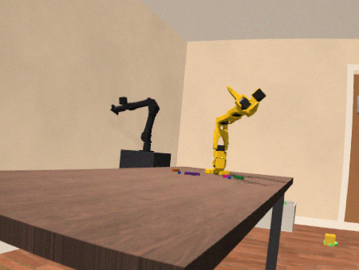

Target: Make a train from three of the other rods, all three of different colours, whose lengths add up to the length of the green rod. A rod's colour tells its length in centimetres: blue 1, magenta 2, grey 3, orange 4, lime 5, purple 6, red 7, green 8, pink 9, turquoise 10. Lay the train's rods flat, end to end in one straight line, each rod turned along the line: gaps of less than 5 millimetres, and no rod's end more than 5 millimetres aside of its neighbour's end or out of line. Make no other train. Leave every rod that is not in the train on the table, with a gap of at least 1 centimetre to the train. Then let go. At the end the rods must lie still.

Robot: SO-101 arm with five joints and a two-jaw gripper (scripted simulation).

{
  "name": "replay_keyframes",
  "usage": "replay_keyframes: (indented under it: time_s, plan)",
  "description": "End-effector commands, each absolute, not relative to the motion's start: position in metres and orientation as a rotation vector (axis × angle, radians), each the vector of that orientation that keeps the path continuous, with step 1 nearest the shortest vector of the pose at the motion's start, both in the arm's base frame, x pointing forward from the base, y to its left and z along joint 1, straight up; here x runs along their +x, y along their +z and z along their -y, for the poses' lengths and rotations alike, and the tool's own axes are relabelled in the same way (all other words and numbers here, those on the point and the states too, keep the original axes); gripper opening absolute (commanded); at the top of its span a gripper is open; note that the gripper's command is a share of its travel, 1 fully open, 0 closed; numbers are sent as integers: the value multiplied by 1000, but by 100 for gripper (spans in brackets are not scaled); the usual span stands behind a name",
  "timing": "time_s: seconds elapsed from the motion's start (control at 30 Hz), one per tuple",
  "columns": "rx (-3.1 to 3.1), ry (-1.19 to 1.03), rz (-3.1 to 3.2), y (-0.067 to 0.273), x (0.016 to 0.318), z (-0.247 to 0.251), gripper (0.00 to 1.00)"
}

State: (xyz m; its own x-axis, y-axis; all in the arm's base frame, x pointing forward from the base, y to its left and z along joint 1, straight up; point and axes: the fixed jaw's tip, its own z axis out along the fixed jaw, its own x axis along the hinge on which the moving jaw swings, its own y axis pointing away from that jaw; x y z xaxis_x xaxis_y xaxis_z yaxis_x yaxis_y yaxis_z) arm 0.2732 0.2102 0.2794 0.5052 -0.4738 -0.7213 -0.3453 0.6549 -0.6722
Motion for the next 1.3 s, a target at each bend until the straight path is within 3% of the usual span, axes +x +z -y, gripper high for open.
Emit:
replay_keyframes:
  time_s: [0.0, 0.53, 0.57, 1.1, 1.13, 1.27]
  plan:
    - [-895, -91, -1075, 281, 273, -210, 100]
    - [-895, -91, -1075, 281, 273, -210, 100]
    - [-965, -97, -1151, 252, 279, -214, 100]
    - [-1121, -207, -1205, 230, 275, -199, 100]
    - [-1182, -188, -1278, 200, 278, -204, 100]
    - [-1224, -212, -1290, 195, 276, -199, 100]
